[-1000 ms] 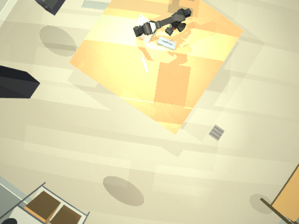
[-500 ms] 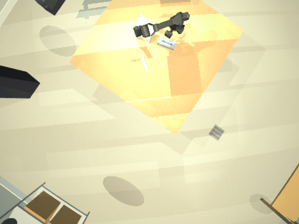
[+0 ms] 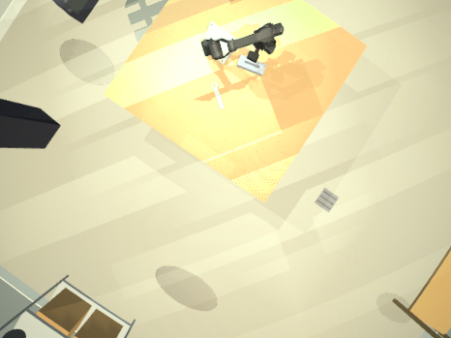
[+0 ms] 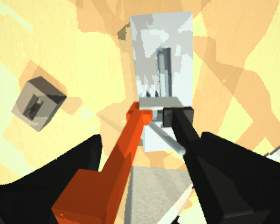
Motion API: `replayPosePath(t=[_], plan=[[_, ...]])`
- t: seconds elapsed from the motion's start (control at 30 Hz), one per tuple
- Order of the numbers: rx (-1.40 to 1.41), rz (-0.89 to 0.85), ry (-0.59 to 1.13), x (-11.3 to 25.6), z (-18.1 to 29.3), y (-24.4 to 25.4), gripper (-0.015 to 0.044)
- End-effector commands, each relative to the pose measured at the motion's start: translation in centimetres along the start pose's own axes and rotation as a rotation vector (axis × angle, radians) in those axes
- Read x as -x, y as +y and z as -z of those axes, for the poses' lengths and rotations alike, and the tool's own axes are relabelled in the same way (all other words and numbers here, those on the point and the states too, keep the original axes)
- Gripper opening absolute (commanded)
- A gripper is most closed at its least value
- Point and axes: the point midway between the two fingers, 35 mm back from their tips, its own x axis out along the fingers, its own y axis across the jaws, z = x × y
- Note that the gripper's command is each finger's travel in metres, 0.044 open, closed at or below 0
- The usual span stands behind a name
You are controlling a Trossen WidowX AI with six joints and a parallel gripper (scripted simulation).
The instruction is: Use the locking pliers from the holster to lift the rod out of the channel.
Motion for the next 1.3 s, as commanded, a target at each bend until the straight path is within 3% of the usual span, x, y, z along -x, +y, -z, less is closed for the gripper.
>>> replayPosePath(t=[0.0, 1.27], plan=[[0.028, -0.003, -0.01, 0.2, 0.1, -0.9, 0.0319], [0.077, -0.002, -0.01, 0.0, 0.1, -2.0, 0.0319]])
